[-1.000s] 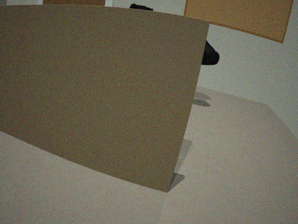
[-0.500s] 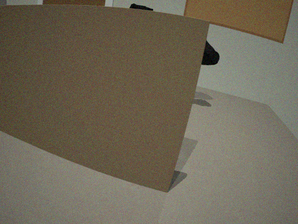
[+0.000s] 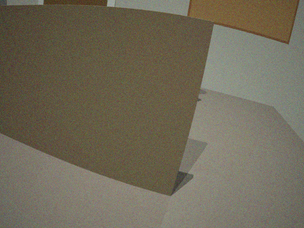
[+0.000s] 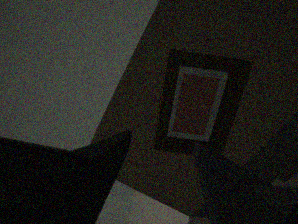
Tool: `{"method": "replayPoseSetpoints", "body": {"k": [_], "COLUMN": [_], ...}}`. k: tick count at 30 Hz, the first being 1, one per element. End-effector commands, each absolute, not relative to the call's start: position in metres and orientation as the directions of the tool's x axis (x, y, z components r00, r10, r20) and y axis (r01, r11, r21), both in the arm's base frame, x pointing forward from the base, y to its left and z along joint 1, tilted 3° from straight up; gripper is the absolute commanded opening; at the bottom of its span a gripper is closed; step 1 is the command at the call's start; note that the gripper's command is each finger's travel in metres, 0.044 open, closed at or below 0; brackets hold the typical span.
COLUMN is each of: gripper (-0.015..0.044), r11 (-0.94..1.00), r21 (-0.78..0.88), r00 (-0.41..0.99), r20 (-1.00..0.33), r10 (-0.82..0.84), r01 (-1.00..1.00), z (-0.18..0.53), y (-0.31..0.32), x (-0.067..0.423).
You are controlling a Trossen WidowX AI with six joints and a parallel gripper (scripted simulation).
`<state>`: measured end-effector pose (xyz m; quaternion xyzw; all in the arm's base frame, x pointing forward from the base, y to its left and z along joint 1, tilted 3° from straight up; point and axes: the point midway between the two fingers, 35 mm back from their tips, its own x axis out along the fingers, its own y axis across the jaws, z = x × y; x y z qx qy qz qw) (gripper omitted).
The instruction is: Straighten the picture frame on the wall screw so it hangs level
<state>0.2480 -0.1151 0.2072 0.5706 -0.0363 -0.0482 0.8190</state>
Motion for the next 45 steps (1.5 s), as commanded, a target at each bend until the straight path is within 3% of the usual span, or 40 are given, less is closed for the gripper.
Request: {"method": "replayPoseSetpoints", "body": {"k": [1, 19, 31, 45], "gripper": [0.026, 0.026, 0.026, 0.026], "r11": [0.344, 0.344, 0.344, 0.344], "r21": [0.938, 0.938, 0.939, 0.939], "r00": [0.992, 0.992, 0.992, 0.992], "r20": [0.008, 0.008, 0.016, 0.016], "r10": [-0.128, -0.128, -0.128, -0.128], "r01": [0.037, 0.036, 0.029, 0.029], "z": [0.2, 0.201, 0.202, 0.202], "y": [-0.113, -0.114, -0.124, -0.124], "x": [0.256, 0.258, 0.335, 0.336]}}
